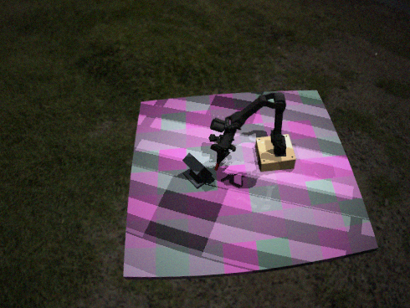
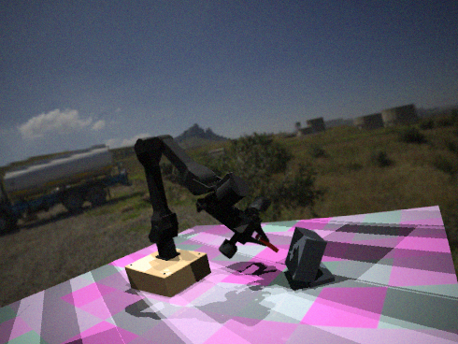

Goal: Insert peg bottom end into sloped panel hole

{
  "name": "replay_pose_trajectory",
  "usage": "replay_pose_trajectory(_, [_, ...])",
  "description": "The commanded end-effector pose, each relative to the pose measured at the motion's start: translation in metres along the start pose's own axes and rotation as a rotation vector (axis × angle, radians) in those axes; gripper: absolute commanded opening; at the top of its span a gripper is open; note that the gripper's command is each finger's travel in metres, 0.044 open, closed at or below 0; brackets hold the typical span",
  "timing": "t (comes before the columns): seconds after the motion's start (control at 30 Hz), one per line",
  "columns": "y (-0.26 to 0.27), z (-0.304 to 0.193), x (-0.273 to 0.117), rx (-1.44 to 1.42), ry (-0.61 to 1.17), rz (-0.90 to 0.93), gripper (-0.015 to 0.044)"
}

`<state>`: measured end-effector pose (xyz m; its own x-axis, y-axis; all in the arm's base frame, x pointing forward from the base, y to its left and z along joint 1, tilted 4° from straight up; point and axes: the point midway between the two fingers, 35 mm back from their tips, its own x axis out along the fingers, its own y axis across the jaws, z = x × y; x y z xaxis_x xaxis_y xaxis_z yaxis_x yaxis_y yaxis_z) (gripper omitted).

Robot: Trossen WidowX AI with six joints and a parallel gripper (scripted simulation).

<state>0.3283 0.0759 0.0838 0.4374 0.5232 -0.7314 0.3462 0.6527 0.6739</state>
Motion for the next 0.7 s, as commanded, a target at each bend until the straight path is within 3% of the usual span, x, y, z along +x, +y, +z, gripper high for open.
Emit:
replay_pose_trajectory(0.0, [-0.002,0.002,-0.002,0.017,-0.005,0.021,0.0])
replay_pose_trajectory(0.67, [-0.011,0.016,-0.014,0.08,-0.058,0.121,0.0])
